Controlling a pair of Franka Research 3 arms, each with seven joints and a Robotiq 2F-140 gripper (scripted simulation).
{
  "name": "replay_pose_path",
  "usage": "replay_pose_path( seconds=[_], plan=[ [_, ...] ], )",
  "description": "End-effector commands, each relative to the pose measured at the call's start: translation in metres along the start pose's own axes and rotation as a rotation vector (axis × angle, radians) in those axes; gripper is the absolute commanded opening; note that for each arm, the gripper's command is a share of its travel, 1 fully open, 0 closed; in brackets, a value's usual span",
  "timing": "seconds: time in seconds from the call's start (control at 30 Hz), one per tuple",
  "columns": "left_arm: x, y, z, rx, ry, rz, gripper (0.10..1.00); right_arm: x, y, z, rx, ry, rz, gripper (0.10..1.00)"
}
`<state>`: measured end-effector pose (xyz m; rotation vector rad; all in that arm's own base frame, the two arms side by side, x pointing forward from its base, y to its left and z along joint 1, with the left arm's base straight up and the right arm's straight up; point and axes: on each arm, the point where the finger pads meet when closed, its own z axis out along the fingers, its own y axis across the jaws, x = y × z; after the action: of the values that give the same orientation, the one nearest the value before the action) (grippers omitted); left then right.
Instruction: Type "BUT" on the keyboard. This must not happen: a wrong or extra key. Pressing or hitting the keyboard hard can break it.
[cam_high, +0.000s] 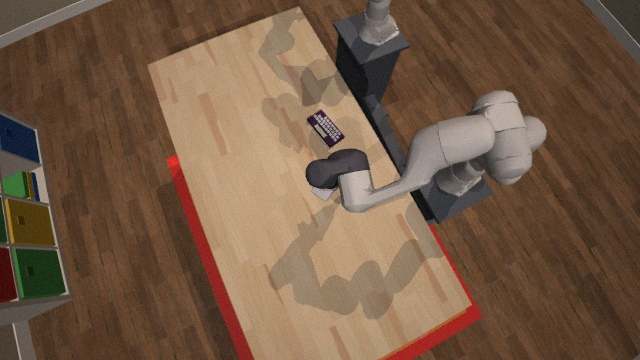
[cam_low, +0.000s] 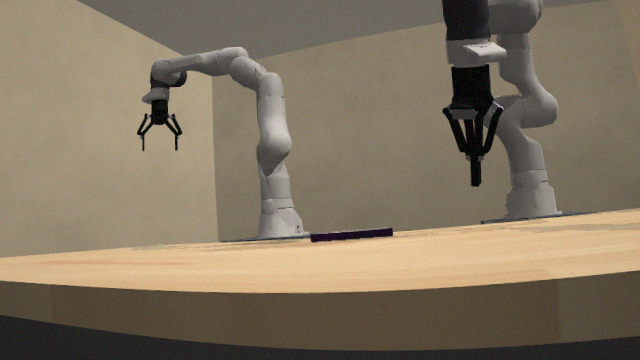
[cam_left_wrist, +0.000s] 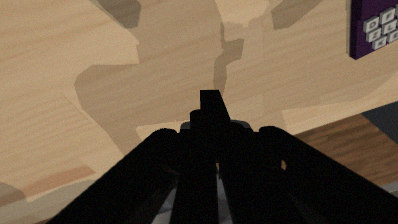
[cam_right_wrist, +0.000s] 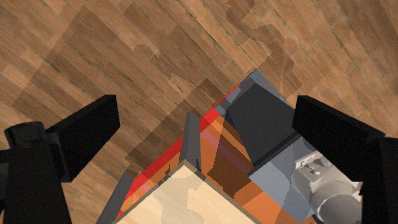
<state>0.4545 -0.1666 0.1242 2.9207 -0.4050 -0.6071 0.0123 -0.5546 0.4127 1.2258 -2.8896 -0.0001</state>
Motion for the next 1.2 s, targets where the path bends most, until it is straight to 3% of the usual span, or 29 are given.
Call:
replay_pose_path(
  seconds=[0.0, 1.17],
  plan=[
    [0.013, 0.013, 0.004, 0.016, 0.004, -0.132, 0.099, 0.000, 0.001, 0.000, 0.001, -0.002, -0.004, 1.000],
    [0.064, 0.134, 0.049, 0.013, 0.008, -0.337, 0.099, 0.000, 0.001, 0.000, 0.001, -0.002, -0.004, 1.000]
  ],
)
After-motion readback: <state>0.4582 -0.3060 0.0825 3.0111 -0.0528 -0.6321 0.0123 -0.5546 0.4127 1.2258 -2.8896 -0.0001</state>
